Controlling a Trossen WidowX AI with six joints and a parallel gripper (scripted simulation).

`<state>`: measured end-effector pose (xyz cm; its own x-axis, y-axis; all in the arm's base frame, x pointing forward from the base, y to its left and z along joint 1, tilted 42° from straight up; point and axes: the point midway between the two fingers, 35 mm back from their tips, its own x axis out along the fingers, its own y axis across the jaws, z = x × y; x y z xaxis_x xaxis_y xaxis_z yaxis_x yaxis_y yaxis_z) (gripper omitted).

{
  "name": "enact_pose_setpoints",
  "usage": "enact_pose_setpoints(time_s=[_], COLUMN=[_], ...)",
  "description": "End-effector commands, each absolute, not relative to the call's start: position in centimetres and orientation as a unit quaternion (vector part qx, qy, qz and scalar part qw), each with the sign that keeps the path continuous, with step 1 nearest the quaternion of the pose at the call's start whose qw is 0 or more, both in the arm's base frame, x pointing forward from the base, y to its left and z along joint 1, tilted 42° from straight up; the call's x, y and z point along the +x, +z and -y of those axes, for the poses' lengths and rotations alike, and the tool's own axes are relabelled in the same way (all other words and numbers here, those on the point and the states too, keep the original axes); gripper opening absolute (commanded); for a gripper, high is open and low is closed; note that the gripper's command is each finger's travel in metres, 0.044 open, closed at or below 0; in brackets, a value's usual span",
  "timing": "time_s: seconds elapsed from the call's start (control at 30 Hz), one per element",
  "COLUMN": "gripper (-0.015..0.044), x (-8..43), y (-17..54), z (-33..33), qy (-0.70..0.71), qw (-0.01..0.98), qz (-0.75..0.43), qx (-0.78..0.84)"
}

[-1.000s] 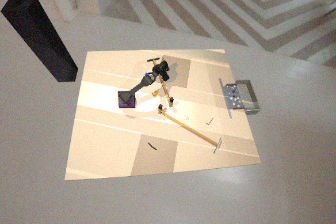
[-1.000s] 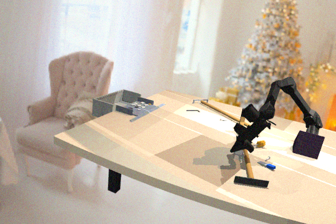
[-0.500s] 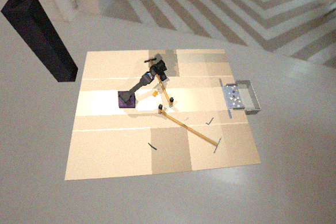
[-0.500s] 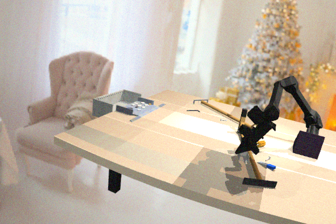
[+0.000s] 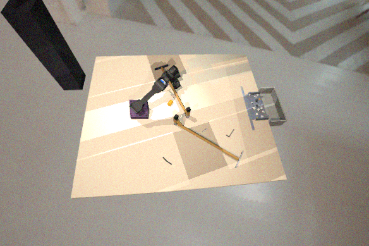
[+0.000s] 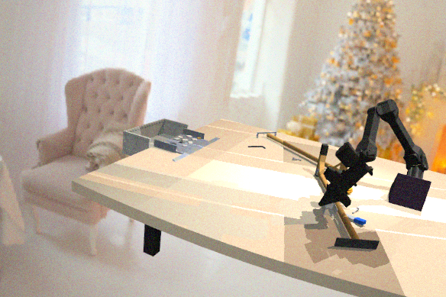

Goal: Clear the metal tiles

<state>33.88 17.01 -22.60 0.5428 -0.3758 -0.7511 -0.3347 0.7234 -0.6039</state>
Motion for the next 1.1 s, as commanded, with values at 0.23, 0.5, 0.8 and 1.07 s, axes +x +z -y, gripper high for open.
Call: enact_pose_setpoints(time_s=[0.23,0.5,0.8,1.07], gripper=[0.0,0.0,0.0,0.0], x=[31.7,30.4,29.0,27.7], y=[-22.8,-22.7,-22.6,-22.5], z=[-16.4,-16.2,-15.8,-15.5], qy=[-0.016,-0.017,-0.017,-0.018], qw=[0.791,0.792,0.792,0.792], qz=[-0.482,-0.48,-0.479,-0.477], qx=[-0.376,-0.377,-0.379,-0.38])
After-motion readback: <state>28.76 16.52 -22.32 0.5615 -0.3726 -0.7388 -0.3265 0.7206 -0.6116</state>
